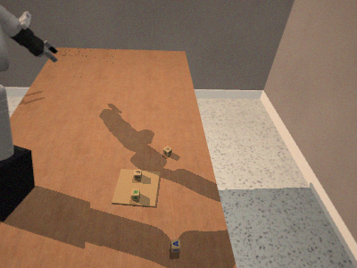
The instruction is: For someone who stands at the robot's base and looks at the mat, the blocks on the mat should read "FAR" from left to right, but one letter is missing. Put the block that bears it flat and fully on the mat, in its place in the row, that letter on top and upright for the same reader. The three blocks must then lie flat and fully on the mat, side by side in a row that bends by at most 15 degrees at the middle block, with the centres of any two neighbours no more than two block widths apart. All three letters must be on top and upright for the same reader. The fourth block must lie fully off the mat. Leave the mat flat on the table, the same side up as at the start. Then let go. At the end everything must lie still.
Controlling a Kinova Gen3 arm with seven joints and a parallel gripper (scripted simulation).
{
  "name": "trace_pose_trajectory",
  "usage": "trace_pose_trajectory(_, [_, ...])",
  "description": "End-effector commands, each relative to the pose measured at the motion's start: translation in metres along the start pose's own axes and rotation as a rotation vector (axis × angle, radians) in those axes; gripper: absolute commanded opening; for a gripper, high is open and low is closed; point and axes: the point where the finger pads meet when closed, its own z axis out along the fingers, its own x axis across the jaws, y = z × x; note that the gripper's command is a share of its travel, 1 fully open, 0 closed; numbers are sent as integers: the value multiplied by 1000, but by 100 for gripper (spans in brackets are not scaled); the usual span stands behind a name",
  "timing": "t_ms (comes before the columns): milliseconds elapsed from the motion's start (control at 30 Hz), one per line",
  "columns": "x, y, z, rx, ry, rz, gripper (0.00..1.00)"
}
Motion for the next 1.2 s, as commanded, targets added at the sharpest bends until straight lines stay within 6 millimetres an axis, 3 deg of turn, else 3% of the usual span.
trace_pose_trajectory(0, [-1,0,-1,0,-1,1,100])
trace_pose_trajectory(733, [-1,-1,1,-1,-2,1,100])
trace_pose_trajectory(1167, [-8,-16,22,-6,-9,-6,100])
